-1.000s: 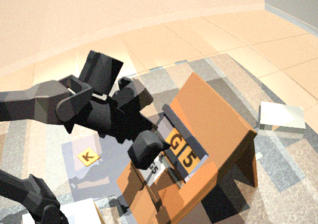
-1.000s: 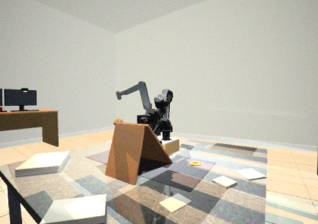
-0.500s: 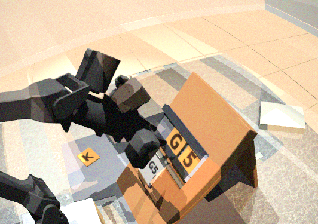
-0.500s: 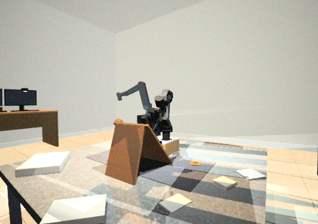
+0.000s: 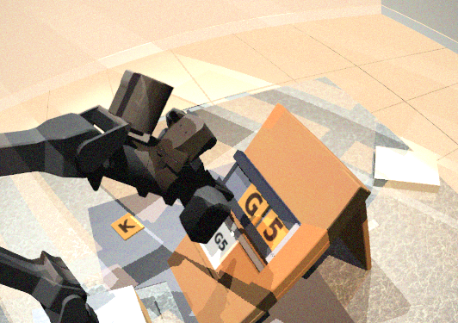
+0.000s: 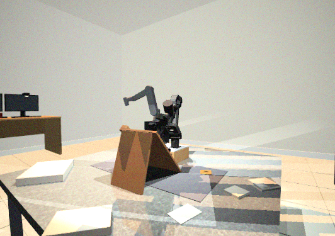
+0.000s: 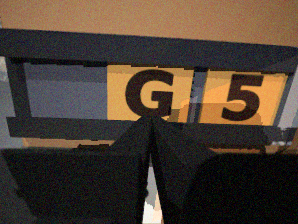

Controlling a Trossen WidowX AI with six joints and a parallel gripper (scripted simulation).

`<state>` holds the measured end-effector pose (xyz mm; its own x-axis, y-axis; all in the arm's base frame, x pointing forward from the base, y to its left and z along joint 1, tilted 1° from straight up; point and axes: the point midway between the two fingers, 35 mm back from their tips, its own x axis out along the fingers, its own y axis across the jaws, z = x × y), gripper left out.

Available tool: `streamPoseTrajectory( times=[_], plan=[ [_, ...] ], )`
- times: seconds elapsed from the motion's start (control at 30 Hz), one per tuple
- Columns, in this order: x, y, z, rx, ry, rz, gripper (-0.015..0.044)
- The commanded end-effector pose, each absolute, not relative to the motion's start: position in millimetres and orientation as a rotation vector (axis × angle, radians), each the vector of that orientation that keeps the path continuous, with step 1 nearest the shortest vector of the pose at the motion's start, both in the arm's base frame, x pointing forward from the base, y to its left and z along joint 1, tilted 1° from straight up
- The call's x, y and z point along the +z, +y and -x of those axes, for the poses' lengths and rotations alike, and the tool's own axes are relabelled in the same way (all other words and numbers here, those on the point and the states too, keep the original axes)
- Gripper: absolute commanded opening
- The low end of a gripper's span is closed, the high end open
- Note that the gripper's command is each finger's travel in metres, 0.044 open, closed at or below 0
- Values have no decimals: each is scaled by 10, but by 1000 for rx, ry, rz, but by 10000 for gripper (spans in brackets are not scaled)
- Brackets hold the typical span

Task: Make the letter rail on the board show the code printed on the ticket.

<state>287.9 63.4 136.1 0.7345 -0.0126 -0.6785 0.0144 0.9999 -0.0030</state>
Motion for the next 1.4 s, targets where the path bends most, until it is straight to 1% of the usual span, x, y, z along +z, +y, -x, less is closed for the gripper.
streamPoseTrajectory(
  times=[0.0,0.1,0.6,1.37],
  plan=[
    [1364,645,-2890,-13,759,-4,0],
    [1380,693,-2943,-6,832,-4,0],
    [1423,969,-3186,-17,1425,-13,0],
    [1351,966,-3251,-17,1431,-14,0]
  ],
)
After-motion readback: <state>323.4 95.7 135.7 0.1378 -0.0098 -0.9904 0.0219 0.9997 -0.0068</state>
